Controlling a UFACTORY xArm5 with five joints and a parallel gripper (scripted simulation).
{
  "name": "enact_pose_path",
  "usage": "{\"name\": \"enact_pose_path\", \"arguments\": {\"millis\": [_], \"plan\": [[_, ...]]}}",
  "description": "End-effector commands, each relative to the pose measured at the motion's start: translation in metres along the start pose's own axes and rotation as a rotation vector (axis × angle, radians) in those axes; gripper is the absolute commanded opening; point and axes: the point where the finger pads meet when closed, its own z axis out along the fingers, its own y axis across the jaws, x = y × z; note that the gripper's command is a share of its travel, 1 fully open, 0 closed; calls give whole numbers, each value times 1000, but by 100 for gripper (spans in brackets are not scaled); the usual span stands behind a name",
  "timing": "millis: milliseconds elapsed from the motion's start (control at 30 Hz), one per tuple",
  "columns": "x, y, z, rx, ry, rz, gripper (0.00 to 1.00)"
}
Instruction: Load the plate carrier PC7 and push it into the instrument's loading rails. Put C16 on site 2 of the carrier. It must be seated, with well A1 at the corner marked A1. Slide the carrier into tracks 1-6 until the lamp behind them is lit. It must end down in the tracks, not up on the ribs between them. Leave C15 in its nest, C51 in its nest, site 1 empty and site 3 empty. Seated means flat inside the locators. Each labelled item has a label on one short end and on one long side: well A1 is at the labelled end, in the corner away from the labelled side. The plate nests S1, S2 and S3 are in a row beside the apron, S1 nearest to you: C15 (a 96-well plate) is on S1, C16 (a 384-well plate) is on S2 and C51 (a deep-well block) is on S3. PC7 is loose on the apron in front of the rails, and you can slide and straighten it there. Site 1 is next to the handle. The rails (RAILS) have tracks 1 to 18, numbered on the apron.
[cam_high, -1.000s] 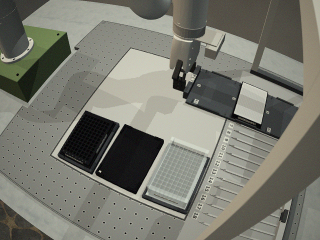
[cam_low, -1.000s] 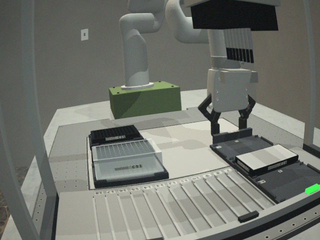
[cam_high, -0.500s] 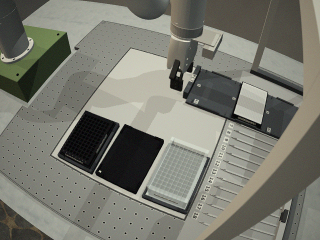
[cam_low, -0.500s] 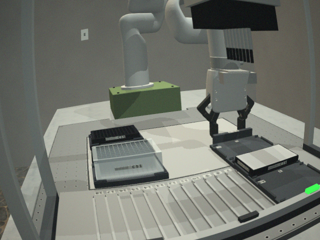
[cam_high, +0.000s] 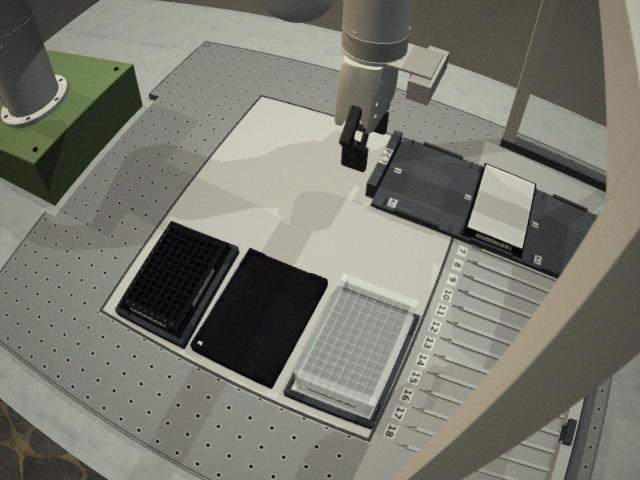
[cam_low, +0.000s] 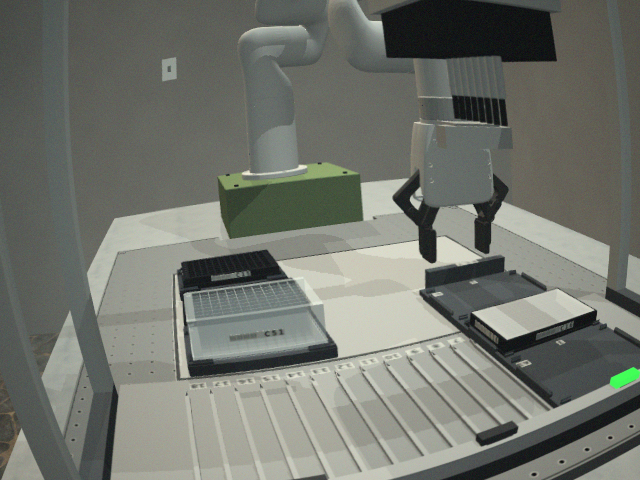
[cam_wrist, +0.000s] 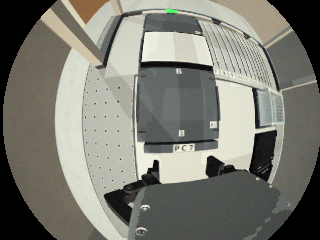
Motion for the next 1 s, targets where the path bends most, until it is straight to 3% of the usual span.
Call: {"name": "enact_pose_path", "arguments": {"millis": [0, 967], "plan": [[1, 0, -8, 1, 4, 0, 81], [2, 0, -49, 1, 4, 0, 81]]}}
